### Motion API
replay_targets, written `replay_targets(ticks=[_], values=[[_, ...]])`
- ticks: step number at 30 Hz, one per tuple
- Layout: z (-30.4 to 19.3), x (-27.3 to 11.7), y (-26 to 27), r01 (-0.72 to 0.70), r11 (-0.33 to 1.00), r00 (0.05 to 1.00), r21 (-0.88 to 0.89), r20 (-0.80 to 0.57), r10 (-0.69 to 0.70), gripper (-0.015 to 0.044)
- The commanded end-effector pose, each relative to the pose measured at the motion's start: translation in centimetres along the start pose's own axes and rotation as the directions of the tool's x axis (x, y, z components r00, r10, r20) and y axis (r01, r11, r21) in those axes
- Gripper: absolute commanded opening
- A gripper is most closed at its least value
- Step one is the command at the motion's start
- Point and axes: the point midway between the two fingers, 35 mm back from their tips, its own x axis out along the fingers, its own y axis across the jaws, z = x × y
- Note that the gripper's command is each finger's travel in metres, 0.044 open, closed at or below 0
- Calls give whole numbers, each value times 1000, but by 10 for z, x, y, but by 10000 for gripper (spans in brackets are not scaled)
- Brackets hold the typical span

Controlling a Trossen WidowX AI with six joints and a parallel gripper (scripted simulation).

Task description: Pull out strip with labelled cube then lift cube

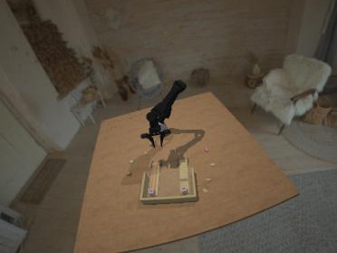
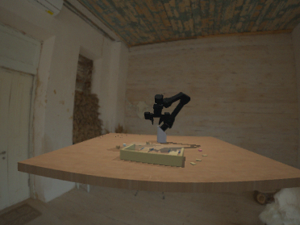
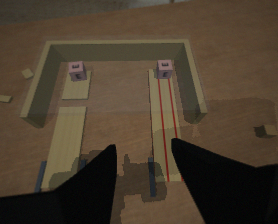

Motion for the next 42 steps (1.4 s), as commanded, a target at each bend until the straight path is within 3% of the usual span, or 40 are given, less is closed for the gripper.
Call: replay_targets(ticks=[1, 4, 14, 42], values=[[1, 31, -20, 38, 999, 980, 19, -195, -34, 85], [-2, 48, -30, 54, 998, 949, 29, -312, -42, 6], [-41, 89, -49, 66, 996, 730, 52, -683, -13, 0], [-53, 104, -50, 66, 996, 725, 52, -689, -12, 0]])
